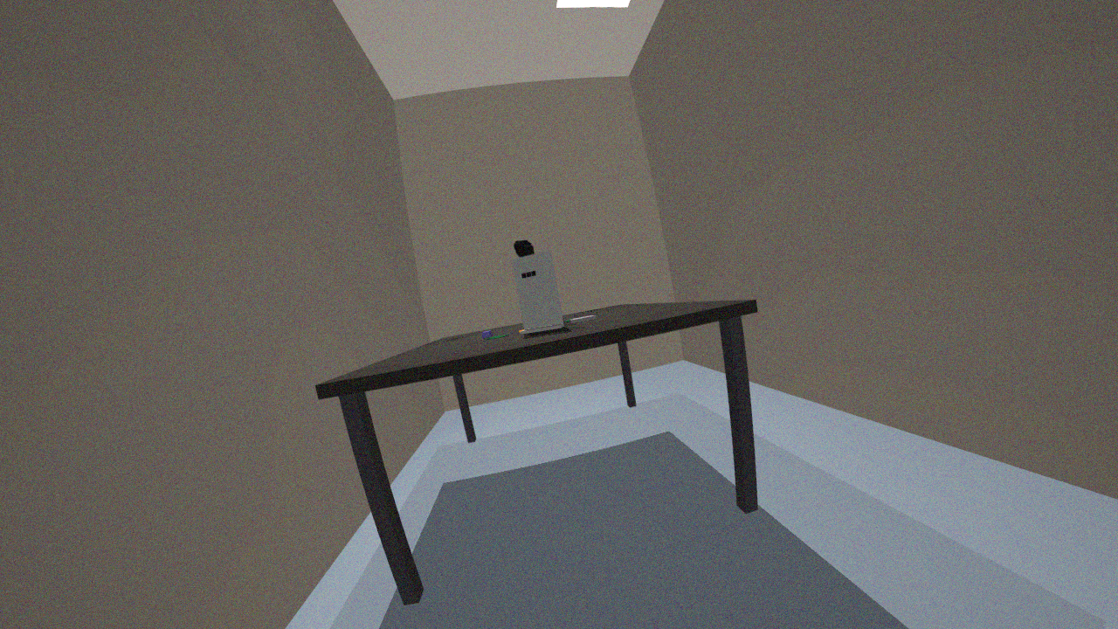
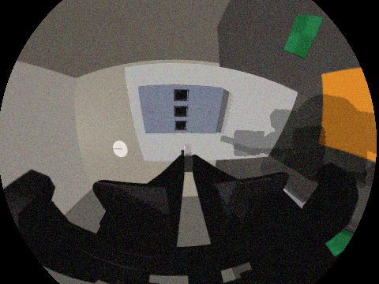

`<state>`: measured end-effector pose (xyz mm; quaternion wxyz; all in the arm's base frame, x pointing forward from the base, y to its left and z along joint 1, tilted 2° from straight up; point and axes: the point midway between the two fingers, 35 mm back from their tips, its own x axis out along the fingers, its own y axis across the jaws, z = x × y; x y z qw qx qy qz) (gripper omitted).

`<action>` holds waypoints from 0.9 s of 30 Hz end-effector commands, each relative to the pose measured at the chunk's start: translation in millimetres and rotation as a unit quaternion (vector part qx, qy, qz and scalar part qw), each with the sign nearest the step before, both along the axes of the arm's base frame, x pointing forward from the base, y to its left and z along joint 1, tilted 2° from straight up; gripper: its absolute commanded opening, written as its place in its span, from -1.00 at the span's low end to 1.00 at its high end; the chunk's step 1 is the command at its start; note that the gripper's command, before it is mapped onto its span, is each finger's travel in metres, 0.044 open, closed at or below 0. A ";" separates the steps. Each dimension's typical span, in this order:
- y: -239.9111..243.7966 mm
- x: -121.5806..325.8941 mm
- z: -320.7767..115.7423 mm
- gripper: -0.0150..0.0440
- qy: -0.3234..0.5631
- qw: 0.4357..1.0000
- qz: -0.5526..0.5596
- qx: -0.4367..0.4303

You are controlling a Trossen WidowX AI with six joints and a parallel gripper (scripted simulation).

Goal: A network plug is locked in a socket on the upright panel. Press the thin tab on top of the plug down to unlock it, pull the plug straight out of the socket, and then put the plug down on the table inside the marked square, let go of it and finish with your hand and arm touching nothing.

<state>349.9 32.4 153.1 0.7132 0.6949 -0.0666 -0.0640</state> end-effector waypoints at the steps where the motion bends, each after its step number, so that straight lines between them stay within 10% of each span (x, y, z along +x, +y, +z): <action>1: 1.2 -4.1 2.5 -0.49 -0.005 1.000 -0.001 0.003; 27: 7.9 -11.0 12.9 -0.49 -0.001 1.000 0.000 0.001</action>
